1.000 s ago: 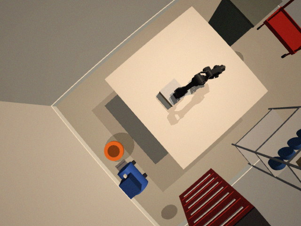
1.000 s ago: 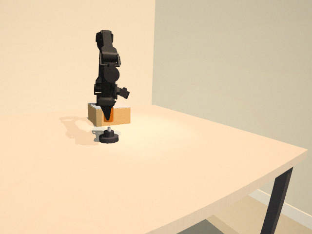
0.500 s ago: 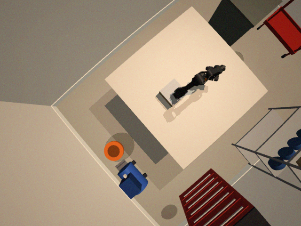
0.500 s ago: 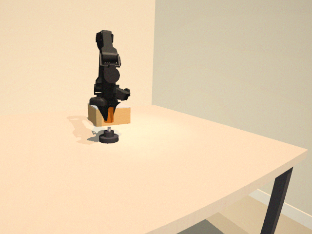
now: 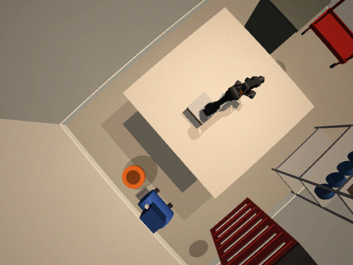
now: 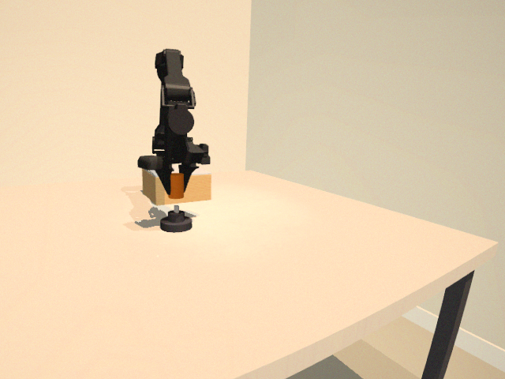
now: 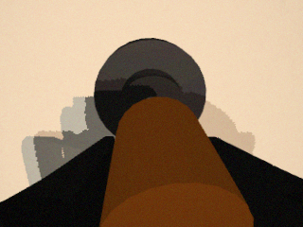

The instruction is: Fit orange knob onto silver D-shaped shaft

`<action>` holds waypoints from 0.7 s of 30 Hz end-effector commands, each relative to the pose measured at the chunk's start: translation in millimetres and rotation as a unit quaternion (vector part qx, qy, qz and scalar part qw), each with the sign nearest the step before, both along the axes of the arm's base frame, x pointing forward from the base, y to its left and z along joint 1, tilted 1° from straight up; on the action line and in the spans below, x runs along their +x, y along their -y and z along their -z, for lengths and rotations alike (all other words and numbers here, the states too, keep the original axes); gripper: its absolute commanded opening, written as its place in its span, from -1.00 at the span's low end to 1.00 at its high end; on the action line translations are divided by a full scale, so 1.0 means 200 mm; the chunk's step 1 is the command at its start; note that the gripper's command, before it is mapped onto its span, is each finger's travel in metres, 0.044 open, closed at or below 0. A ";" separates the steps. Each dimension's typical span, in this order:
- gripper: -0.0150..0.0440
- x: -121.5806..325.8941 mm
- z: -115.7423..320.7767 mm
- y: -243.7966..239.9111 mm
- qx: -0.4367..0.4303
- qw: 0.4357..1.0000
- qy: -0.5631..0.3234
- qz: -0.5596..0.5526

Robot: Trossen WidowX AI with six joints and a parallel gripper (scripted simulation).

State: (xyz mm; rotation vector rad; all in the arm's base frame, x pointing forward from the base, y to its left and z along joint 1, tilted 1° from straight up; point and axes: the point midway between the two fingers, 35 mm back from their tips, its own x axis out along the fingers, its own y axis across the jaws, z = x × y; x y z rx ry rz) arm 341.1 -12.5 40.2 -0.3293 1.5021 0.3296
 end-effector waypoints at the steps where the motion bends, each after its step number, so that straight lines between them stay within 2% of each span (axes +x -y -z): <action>1: -0.49 0.00 -0.01 0.00 0.003 0.999 0.002 0.052; 21: -0.49 -0.01 -0.01 0.00 0.016 0.941 -0.001 0.337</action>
